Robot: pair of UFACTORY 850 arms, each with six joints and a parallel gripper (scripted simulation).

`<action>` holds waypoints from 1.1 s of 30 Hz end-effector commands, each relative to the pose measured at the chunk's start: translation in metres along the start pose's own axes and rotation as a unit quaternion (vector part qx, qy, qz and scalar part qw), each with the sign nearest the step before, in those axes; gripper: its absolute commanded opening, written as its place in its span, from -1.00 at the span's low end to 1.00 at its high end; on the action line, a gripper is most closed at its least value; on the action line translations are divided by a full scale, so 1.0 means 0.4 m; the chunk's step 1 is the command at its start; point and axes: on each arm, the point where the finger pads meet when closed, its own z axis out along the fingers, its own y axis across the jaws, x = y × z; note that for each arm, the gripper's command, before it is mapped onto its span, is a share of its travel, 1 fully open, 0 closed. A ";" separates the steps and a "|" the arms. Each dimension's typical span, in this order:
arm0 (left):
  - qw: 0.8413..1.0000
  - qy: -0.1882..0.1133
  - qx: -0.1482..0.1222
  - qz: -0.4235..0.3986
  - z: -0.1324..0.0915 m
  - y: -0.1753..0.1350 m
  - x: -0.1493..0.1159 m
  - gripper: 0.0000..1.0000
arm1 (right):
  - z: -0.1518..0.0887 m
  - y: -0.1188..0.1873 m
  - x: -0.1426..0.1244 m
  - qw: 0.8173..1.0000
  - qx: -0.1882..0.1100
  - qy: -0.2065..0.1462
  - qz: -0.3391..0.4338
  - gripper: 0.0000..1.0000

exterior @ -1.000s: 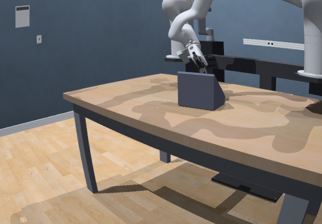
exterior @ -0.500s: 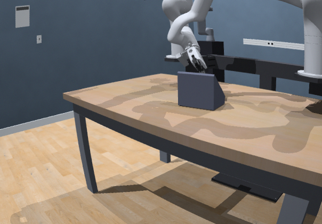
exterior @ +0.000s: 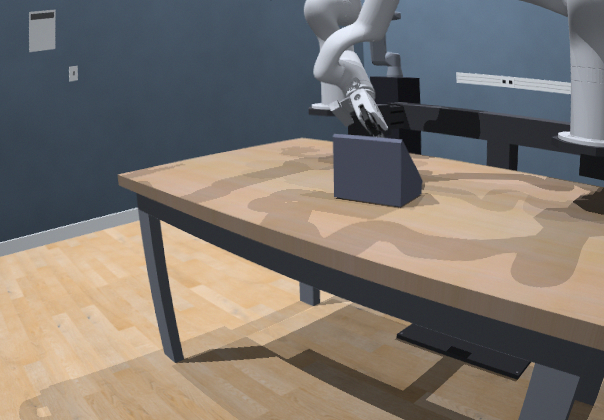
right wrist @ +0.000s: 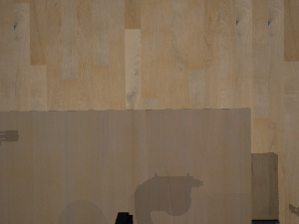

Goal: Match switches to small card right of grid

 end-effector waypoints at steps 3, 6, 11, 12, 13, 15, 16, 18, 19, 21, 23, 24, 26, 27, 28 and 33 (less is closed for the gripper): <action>1.000 0.001 0.000 0.000 0.000 -0.001 0.003 -1.00 | -0.003 0.000 0.001 1.000 0.000 0.001 0.000 1.00; 1.000 0.001 0.000 0.000 0.000 -0.001 0.003 -1.00 | -0.003 0.000 0.001 1.000 0.000 0.001 0.000 1.00; 1.000 0.001 0.000 0.000 0.000 -0.001 0.003 -1.00 | -0.003 0.000 0.001 1.000 0.000 0.001 0.000 1.00; 1.000 0.001 0.000 0.000 0.000 -0.001 0.003 -1.00 | -0.003 0.000 0.001 1.000 0.000 0.001 0.000 1.00; 1.000 0.001 0.000 0.000 0.000 -0.001 0.003 -1.00 | -0.003 0.000 0.001 1.000 0.000 0.001 0.000 1.00; 1.000 0.001 0.000 0.000 0.000 -0.001 0.003 -1.00 | -0.003 0.000 0.001 1.000 0.000 0.001 0.000 1.00; 1.000 0.001 0.000 0.000 0.000 -0.001 0.003 -1.00 | -0.003 0.000 0.001 1.000 0.000 0.001 0.000 1.00; 1.000 0.001 0.000 0.000 0.000 -0.001 0.003 -1.00 | -0.003 0.000 0.001 1.000 0.000 0.001 0.000 1.00; 1.000 0.001 0.000 0.000 0.000 -0.001 0.003 -1.00 | -0.003 0.000 0.001 1.000 0.000 0.001 0.000 1.00; 1.000 0.001 0.000 0.000 -0.002 -0.001 0.001 -1.00 | -0.003 0.000 0.001 1.000 0.000 0.001 0.000 1.00; 1.000 0.001 0.000 0.000 -0.008 -0.001 -0.003 -1.00 | -0.003 0.000 0.001 1.000 0.000 0.001 0.000 1.00; 1.000 0.001 0.000 0.000 -0.012 -0.001 -0.006 -1.00 | -0.003 0.000 0.001 1.000 0.000 0.001 0.000 1.00; 1.000 0.001 0.000 0.000 -0.023 -0.001 -0.013 -1.00 | -0.003 0.000 0.001 1.000 0.000 0.001 0.000 1.00; 1.000 0.001 0.000 0.000 -0.029 -0.001 -0.018 -1.00 | -0.003 0.000 0.001 1.000 0.000 0.001 0.000 1.00; 1.000 0.001 0.000 0.000 -0.035 -0.001 -0.022 -1.00 | -0.003 0.000 0.001 1.000 0.000 0.001 0.000 1.00; 1.000 0.001 0.000 0.000 -0.054 -0.001 -0.035 -1.00 | -0.003 0.000 0.001 1.000 0.000 0.001 0.000 1.00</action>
